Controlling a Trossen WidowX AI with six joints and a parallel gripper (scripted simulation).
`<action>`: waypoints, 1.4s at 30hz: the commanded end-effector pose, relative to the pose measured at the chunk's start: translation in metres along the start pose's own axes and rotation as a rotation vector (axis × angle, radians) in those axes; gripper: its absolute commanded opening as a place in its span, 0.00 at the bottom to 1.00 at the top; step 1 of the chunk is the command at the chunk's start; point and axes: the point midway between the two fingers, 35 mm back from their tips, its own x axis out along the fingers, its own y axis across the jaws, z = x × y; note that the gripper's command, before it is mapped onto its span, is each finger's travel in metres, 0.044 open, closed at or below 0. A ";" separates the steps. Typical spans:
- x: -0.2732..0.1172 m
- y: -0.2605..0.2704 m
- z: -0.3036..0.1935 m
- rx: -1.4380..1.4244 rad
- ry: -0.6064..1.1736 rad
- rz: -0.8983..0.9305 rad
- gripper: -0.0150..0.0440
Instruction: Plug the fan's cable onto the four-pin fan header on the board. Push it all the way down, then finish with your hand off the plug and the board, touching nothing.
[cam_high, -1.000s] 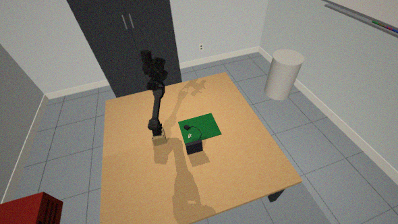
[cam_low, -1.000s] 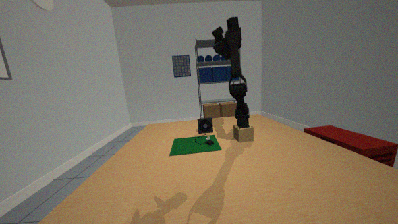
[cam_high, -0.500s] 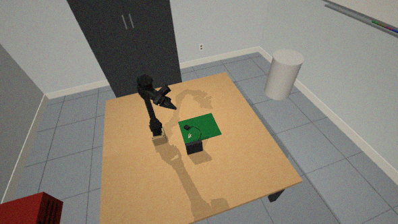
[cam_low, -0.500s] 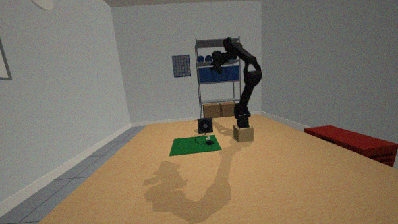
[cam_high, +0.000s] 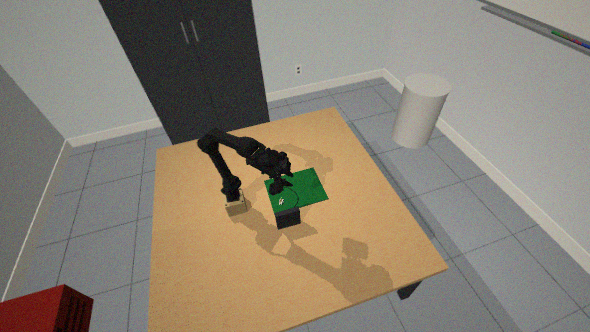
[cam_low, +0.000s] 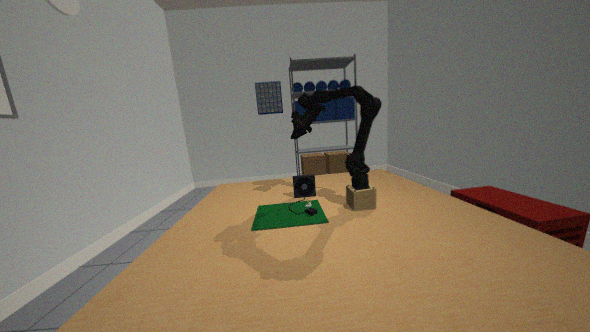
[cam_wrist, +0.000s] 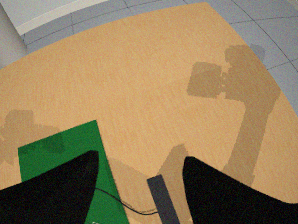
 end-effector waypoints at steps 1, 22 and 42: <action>0.054 0.035 -0.037 0.195 0.203 0.078 0.61; 0.131 0.156 -0.239 0.608 0.899 -0.272 0.61; 0.163 0.151 -0.267 0.608 0.899 -0.272 0.61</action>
